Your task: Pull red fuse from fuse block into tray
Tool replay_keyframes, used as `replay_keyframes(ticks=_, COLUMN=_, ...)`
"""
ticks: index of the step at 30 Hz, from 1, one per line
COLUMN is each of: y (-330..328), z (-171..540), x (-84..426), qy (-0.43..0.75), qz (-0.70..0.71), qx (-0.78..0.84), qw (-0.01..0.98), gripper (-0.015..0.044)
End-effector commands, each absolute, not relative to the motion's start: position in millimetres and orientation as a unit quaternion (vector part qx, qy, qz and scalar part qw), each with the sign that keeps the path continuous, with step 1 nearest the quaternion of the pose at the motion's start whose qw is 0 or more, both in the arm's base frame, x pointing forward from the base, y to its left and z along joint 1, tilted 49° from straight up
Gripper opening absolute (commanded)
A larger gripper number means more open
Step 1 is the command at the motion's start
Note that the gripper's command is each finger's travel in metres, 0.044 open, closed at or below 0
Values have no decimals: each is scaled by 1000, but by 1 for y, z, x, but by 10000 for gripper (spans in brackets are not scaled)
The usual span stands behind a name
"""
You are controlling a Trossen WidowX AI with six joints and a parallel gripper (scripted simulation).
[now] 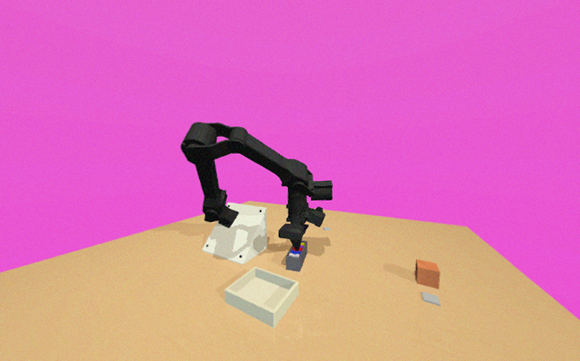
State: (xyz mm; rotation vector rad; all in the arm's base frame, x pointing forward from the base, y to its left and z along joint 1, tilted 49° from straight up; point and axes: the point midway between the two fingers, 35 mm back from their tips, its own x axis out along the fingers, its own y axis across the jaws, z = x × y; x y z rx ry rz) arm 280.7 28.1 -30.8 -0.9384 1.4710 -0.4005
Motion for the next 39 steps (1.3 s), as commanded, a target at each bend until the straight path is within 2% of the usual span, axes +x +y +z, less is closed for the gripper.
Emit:
replay_keyframes(ticks=1, y=28, z=-31, x=281, qy=641, qz=-175, qx=-409, qw=626, gripper=0)
replay_keyframes(ticks=39, y=42, z=-19, x=279, qy=641, qz=-174, qx=-409, qw=625, gripper=0)
